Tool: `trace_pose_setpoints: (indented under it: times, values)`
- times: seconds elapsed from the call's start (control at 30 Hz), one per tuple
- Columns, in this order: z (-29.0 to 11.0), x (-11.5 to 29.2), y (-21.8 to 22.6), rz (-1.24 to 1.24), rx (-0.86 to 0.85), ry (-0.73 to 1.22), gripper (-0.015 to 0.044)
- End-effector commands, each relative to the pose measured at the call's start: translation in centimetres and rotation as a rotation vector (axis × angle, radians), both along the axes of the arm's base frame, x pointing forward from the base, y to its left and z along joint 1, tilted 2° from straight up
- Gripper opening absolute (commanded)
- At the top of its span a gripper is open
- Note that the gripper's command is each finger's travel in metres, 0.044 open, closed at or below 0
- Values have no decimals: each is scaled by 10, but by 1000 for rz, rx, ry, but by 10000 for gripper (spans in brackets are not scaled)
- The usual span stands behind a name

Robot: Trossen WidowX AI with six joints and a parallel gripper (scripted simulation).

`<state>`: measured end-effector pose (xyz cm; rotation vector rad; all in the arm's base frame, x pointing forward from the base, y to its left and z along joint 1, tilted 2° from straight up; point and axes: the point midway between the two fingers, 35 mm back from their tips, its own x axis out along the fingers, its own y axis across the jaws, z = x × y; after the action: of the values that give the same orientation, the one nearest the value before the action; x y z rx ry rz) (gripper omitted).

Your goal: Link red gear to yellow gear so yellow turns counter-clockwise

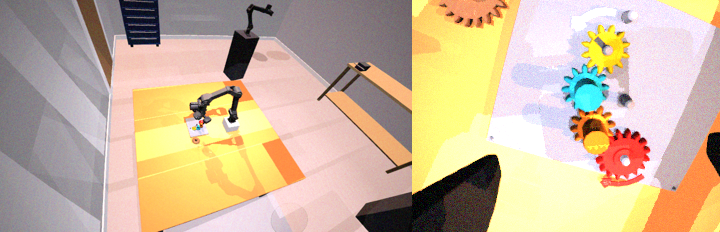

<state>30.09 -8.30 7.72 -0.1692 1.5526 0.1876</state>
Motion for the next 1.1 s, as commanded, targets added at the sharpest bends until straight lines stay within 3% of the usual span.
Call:
trace_pose_setpoints:
  times: [0.0, 0.47, 0.8, 1.07]
  values:
    - [0, -1, 0, -3, 1, 2, 440]
    - [1, 1, 12, 11, 2, 6, 440]
    - [21, 1, 148, 42, 7, 11, 440]
    - [44, -43, 262, 4, 21, 6, 440]
